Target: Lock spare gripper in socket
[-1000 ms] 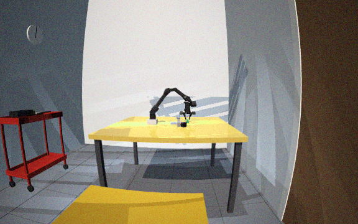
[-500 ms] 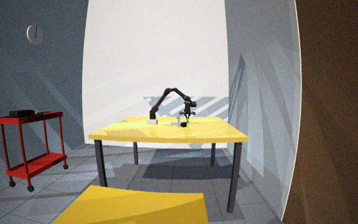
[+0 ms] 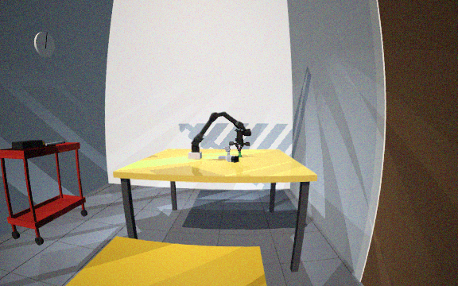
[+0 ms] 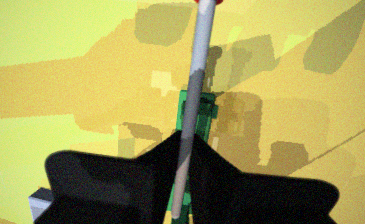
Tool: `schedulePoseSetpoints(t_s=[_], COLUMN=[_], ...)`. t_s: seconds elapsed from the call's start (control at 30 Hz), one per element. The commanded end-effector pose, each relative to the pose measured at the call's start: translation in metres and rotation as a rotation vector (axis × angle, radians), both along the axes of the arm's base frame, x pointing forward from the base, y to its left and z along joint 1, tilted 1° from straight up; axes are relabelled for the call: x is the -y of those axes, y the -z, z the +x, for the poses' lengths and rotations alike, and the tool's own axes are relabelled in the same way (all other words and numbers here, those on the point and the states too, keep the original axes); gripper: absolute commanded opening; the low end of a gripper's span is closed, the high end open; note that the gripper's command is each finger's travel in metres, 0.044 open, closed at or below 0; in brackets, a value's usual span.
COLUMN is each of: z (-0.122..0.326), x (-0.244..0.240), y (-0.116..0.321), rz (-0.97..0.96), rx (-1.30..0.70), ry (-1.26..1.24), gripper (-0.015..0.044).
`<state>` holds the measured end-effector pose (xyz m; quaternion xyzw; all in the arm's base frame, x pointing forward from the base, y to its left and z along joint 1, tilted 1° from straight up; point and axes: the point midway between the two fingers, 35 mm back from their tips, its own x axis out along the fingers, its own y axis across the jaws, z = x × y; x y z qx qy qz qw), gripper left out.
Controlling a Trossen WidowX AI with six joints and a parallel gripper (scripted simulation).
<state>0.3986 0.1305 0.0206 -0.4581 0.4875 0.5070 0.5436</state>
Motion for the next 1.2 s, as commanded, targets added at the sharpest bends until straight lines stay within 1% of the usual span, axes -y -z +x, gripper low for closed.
schedulePoseSetpoints(t_s=[0.0,0.33,0.63,1.17], z=[0.0,-0.004,-0.004,0.001], x=[0.0,0.001,0.002,0.051], y=[-0.01,-0.022,-0.017,-0.027], rz=[0.001,-0.005,-0.007,-0.012], rx=[0.003,-0.018,-0.024,-0.022], ry=[0.0,0.0,0.0,-0.008], gripper=[0.0,0.0,0.0,0.0])
